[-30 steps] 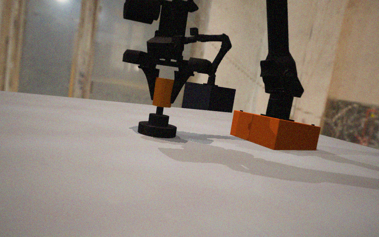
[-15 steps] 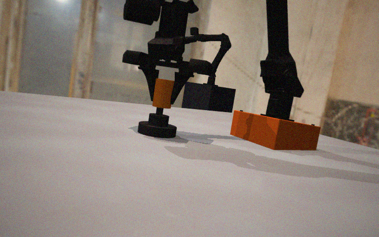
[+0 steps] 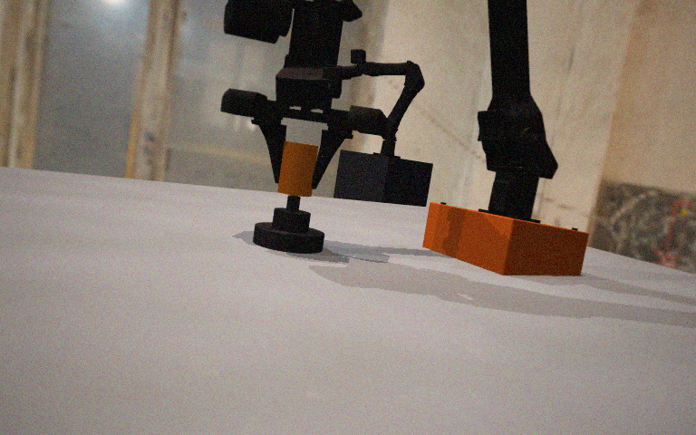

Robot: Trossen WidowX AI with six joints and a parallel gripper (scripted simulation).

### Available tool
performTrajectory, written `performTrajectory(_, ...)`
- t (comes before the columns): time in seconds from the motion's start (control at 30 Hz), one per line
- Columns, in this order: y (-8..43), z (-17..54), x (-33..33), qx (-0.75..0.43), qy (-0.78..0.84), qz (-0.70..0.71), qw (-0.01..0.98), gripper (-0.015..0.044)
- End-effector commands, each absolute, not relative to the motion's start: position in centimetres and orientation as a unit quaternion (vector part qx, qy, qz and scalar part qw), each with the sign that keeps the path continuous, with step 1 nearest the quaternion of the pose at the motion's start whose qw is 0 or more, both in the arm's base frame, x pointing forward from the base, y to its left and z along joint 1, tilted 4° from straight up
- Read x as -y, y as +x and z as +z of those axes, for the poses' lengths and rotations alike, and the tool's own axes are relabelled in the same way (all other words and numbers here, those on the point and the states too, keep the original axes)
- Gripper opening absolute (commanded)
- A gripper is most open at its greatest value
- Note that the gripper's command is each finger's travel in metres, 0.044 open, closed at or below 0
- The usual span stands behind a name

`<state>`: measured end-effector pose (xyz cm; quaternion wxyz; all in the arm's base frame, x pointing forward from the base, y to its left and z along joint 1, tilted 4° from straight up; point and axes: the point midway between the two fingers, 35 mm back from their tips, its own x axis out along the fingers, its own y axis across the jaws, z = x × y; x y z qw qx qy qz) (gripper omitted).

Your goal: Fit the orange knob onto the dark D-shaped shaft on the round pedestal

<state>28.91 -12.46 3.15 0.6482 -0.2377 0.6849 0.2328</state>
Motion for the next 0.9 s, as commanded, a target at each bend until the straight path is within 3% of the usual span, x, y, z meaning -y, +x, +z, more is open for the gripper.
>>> performTrajectory(0.0,29.09,3.24,12.59,-0.672,-0.271,0.266,0.636,0.0000)
performTrajectory(0.87,28.84,2.85,12.42,-0.672,-0.271,0.266,0.636,0.0000)
